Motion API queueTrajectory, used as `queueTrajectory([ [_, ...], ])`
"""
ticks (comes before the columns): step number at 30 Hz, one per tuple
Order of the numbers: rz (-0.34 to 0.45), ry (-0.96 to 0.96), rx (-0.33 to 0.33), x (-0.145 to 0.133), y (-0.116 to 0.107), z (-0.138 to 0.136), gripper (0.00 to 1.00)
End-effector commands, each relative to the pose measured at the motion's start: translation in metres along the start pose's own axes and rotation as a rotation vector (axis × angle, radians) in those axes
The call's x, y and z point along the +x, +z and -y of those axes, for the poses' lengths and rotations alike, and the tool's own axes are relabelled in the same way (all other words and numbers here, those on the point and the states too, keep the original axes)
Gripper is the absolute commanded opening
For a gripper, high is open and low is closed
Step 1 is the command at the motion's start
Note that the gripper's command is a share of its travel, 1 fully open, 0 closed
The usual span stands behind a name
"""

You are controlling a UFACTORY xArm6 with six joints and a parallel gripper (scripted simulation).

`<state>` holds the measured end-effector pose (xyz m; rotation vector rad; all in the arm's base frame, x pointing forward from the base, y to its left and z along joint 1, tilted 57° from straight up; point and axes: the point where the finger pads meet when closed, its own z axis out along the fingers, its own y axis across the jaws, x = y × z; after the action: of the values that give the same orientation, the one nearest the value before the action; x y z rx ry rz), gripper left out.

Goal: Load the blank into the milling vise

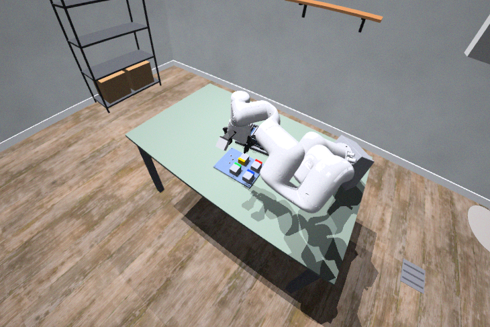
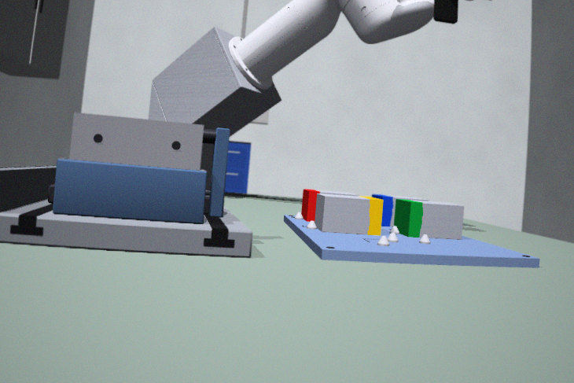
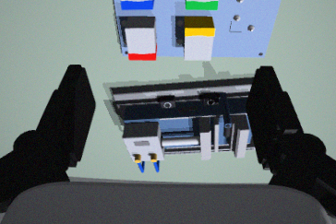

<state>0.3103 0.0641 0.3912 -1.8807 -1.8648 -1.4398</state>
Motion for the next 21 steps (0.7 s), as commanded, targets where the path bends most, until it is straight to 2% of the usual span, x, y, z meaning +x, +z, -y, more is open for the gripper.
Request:
queueTrajectory([
  [1,0.0,-0.001,-0.002,0.0,-0.001,-0.001,1.0],
  [9,0.0,-0.001,-0.002,0.0,-0.002,-0.001,1.0],
  [19,0.0,-0.001,-0.001,-0.036,-0.005,0.001,1.0],
  [21,0.0,-0.001,-0.001,-0.036,-0.005,0.001,1.0],
])
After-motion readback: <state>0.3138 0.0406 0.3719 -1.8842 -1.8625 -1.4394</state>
